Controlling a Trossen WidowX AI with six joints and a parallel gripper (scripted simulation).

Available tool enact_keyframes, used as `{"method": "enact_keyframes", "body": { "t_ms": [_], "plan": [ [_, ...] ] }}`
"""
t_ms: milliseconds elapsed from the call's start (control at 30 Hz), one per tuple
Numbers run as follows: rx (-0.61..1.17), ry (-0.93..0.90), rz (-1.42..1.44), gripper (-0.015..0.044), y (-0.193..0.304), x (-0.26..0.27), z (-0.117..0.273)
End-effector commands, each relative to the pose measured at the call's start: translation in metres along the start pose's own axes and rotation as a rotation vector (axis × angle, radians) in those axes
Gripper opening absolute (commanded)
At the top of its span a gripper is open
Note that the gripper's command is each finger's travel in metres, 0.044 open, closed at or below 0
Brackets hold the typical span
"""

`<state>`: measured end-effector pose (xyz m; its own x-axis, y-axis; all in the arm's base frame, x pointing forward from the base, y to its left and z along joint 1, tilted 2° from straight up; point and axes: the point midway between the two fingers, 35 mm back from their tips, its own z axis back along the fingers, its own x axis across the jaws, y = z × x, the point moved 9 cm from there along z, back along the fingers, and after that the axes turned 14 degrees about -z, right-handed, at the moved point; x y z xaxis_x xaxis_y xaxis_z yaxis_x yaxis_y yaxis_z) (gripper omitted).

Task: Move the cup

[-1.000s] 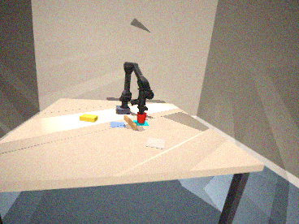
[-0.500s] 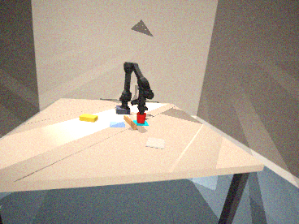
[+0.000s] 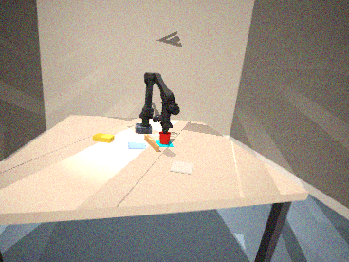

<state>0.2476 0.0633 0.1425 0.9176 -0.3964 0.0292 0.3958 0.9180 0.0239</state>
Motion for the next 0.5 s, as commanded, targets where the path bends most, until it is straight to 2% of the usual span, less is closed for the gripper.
{"method": "enact_keyframes", "body": {
  "t_ms": [0,467],
  "plan": [
    [0.004,-0.008,-0.001,0.0128,0.001,0.001,0.008],
    [0.003,-0.009,-0.002,0.0128,0.001,0.0,0.029]
  ]
}}
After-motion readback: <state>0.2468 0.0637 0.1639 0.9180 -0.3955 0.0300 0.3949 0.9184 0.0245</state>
